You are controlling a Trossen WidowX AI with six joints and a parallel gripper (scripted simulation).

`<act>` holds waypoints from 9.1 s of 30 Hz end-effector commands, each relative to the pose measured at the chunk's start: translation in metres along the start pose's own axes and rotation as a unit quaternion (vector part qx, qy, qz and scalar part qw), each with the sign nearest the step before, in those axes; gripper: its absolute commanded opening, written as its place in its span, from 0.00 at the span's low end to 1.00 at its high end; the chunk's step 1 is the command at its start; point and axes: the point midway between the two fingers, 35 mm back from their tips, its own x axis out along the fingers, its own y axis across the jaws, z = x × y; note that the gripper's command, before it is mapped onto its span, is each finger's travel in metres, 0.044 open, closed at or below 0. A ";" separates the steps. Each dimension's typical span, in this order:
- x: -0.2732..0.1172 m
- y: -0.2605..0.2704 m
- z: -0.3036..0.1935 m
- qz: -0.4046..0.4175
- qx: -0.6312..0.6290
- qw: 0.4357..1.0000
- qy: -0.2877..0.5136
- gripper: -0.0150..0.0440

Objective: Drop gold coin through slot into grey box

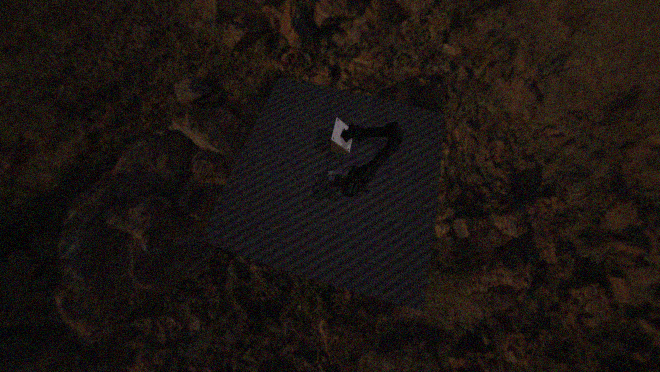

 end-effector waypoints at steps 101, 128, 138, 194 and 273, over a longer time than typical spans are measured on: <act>-0.082 -0.004 0.001 -0.001 0.591 0.806 0.004 0.25; -0.083 -0.054 -0.015 -0.005 0.594 0.804 0.001 0.25; -0.083 -0.076 -0.026 -0.006 0.594 0.805 0.001 0.25; -0.082 -0.100 -0.040 -0.002 0.594 0.804 -0.002 0.25; -0.125 -0.096 -0.045 -0.002 0.597 0.802 0.002 1.00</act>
